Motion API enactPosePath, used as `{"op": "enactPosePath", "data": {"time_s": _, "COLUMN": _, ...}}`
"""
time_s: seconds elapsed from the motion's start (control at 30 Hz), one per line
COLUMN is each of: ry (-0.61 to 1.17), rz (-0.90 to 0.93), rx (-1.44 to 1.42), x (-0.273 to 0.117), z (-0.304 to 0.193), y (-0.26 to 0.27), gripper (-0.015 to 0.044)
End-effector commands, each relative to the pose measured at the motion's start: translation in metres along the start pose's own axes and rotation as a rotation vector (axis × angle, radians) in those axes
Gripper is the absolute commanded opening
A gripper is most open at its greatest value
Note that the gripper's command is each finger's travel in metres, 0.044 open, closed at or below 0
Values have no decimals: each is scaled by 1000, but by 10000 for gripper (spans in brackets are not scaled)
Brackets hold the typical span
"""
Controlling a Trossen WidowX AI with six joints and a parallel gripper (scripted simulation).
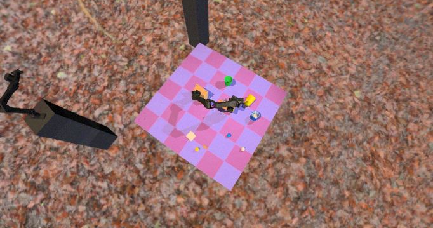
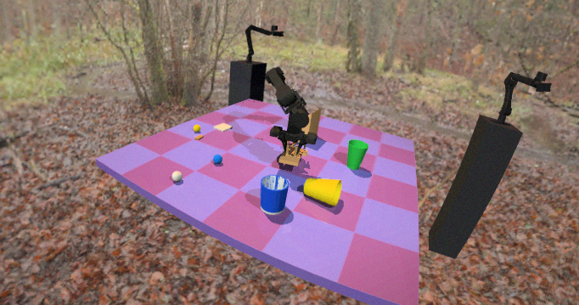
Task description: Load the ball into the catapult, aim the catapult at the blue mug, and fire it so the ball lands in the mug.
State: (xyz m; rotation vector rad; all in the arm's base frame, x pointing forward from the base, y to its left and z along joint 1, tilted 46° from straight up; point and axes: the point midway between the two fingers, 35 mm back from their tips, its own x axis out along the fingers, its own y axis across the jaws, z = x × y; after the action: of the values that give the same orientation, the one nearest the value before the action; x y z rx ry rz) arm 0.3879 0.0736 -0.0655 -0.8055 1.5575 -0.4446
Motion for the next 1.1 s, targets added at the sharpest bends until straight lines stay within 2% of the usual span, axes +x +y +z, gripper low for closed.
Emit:
{"op": "enactPosePath", "data": {"time_s": 0.0, "ry": -8, "rz": 6, "rx": 5, "x": 0, "z": 2, "y": 0, "gripper": 0}}
{"op": "enactPosePath", "data": {"time_s": 0.83, "ry": -9, "rz": 2, "rx": 1, "x": 41, "z": 3, "y": 0, "gripper": 0}}
{"op": "enactPosePath", "data": {"time_s": 1.03, "ry": 4, "rz": 8, "rx": 10, "x": 41, "z": 2, "y": -1, "gripper": 0}}
{"op": "enactPosePath", "data": {"time_s": 1.07, "ry": 4, "rz": 8, "rx": 10, "x": 41, "z": 2, "y": -1, "gripper": 26}}
